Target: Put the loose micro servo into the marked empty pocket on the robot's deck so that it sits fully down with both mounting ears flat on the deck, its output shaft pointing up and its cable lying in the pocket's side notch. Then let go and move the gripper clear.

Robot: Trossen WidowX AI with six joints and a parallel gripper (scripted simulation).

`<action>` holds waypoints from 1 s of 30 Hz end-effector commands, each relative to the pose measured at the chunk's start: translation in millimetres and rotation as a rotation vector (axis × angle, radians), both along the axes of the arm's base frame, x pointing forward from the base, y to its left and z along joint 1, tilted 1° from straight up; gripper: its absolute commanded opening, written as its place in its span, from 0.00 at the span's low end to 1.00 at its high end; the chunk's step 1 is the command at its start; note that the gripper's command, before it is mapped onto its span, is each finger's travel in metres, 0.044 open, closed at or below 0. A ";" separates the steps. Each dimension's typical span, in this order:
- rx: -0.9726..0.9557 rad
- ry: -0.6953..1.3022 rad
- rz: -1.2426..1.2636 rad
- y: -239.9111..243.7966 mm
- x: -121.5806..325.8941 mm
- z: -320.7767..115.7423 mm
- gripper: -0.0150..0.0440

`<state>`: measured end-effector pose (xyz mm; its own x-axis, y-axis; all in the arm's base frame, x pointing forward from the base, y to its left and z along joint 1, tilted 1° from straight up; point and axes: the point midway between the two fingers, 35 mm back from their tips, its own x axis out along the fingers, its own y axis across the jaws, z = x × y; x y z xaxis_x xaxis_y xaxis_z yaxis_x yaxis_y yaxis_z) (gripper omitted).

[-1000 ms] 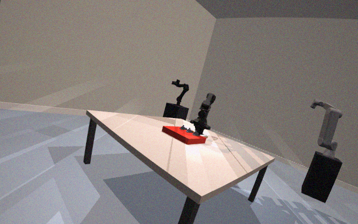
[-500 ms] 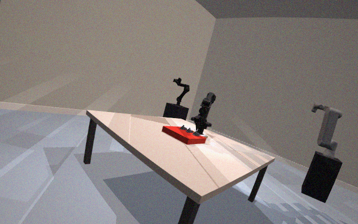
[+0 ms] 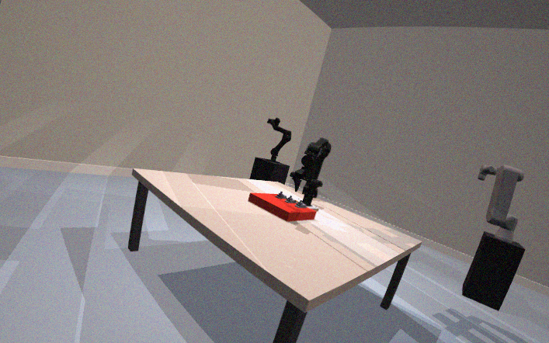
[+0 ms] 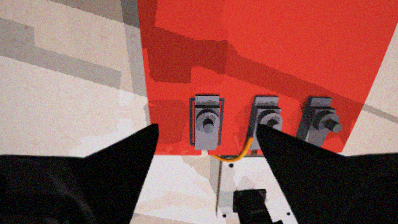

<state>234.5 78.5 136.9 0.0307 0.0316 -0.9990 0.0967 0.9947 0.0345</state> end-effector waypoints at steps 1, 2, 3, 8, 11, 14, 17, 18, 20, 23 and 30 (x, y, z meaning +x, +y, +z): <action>-0.004 0.007 0.002 -4.7 32.8 18.3 1.00; -0.004 0.008 0.003 -6.4 41.0 23.0 1.00; -0.005 0.008 0.003 -8.3 49.0 27.6 1.00; -0.005 0.008 0.004 -11.4 60.5 33.8 1.00; -0.006 0.011 0.005 -11.3 59.8 38.8 1.00; -0.007 0.020 0.003 -11.2 56.6 56.4 1.00; -0.009 0.028 0.001 -11.4 52.8 71.4 1.00; -0.009 0.029 0.001 -11.4 52.4 72.5 1.00; -0.009 0.029 0.001 -11.4 52.4 72.5 1.00; -0.009 0.029 0.001 -11.4 52.4 72.5 1.00; -0.009 0.029 0.001 -11.4 52.4 72.5 1.00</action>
<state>286.8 66.9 210.1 0.0090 0.0236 -0.9997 0.0957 0.9951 0.0243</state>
